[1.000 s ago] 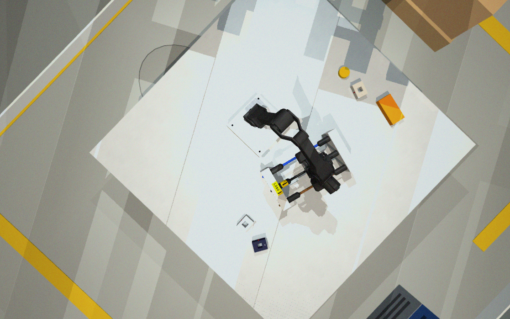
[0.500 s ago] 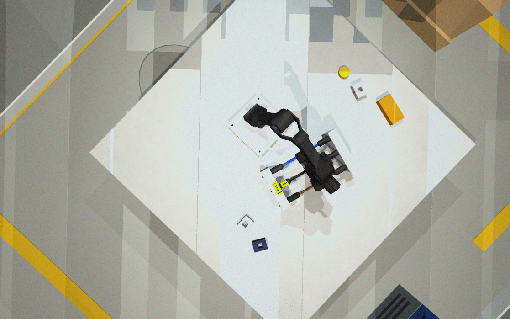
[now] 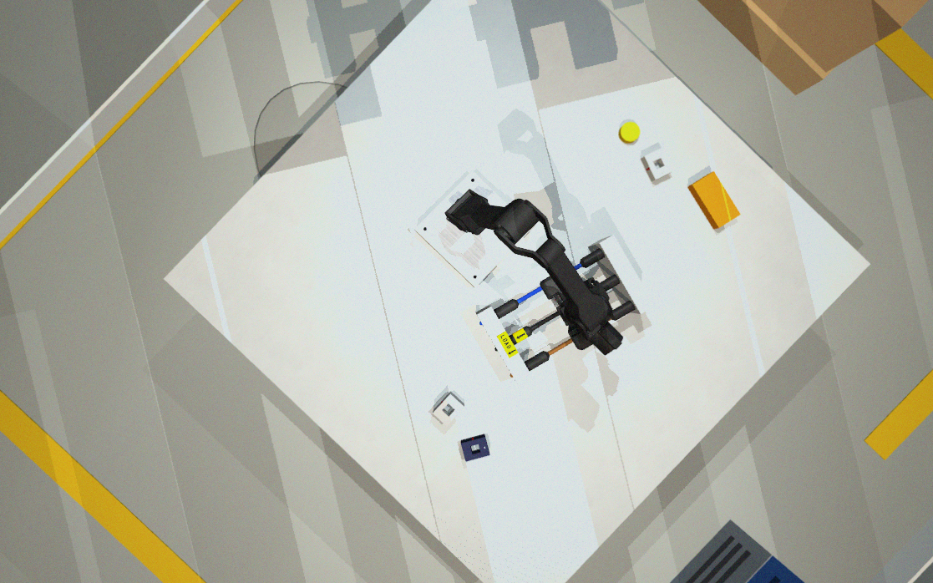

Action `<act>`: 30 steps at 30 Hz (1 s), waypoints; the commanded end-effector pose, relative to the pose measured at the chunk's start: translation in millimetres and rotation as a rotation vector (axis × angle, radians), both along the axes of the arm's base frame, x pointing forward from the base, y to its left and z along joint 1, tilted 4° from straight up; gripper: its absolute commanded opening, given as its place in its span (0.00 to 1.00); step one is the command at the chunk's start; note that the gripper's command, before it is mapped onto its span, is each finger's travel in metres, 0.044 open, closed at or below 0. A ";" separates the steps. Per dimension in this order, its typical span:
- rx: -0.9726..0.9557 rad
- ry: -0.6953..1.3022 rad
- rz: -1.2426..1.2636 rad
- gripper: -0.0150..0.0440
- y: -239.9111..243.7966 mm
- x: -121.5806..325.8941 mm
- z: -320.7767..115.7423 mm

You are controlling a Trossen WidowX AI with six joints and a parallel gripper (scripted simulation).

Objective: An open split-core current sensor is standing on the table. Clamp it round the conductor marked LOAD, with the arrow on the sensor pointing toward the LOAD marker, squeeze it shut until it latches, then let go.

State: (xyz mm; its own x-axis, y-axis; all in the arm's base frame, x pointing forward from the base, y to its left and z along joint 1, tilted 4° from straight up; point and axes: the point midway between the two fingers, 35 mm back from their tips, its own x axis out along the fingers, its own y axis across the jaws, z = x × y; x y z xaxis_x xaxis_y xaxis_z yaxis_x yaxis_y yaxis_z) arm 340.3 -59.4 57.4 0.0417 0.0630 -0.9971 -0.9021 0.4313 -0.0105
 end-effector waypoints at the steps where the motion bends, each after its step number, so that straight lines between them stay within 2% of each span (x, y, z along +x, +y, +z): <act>1: 0.000 -0.007 -0.004 0.25 -0.6 -0.3 9.0; 30: 0.000 -0.011 -0.006 0.25 -1.0 -0.8 15.9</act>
